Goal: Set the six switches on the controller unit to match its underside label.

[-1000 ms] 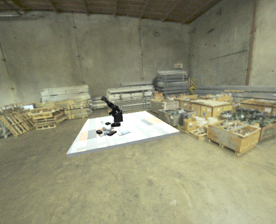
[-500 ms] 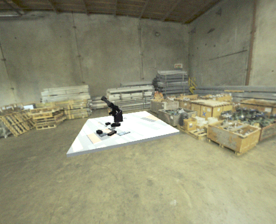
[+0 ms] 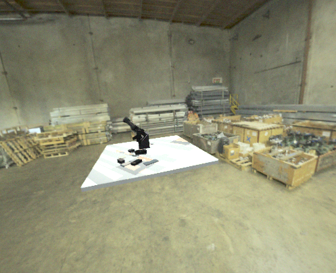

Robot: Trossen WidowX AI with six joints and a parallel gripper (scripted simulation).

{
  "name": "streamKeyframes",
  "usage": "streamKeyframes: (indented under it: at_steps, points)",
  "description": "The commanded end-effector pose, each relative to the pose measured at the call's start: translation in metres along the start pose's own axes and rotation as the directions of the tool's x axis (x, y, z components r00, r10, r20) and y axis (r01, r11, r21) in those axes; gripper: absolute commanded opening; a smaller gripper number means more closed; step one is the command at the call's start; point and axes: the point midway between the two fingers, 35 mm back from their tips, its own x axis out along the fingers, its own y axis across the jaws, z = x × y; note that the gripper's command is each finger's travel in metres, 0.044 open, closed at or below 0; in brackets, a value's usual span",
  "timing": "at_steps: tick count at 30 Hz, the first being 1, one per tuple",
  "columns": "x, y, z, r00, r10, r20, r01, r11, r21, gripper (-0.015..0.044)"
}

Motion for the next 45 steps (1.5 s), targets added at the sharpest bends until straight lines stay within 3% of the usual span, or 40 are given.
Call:
streamKeyframes:
  at_steps: [1, 6, 8, 18, 25, 45]
  points:
    - [0.000, 0.000, 0.000, 1.000, -0.001, 0.000, 0.001, 1.000, -0.001, 0.0315]
    - [0.000, 0.000, 0.000, 1.000, -0.001, 0.000, 0.001, 1.000, -0.001, 0.0440]
    - [0.000, 0.000, 0.000, 1.000, -0.001, 0.000, 0.001, 1.000, -0.001, 0.0440]
    - [0.054, -0.043, 0.006, 1.000, -0.009, -0.007, 0.009, 0.999, -0.034, 0.0177]
    - [0.058, -0.047, 0.006, 1.000, -0.010, -0.007, 0.009, 0.999, -0.037, 0.0000]
    - [0.059, -0.046, 0.006, 1.000, -0.010, -0.006, 0.010, 0.999, -0.034, 0.0000]
